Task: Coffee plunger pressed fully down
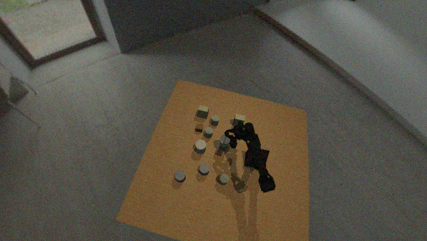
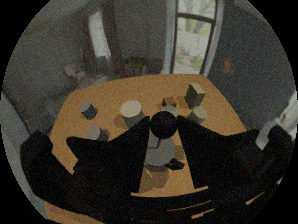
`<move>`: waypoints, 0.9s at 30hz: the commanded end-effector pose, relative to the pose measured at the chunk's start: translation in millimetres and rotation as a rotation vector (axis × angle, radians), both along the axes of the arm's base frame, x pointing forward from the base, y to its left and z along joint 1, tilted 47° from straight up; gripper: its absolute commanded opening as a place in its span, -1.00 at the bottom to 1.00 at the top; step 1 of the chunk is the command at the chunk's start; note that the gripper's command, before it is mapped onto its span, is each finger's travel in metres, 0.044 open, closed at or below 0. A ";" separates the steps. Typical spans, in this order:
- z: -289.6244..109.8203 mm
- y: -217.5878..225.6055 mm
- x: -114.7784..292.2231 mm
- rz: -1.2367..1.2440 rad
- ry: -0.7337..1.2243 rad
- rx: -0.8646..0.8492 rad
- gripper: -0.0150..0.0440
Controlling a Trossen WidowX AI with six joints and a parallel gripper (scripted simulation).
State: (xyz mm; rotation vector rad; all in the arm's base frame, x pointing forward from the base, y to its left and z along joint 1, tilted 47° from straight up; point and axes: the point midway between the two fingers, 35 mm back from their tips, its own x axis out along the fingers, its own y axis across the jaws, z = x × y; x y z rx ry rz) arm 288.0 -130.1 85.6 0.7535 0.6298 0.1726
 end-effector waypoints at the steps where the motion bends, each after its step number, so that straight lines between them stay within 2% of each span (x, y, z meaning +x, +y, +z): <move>1: -14.5 15.0 -4.3 0.013 0.036 0.020 -0.05; 27: -43.5 44.3 -5.1 0.010 0.031 0.023 -0.05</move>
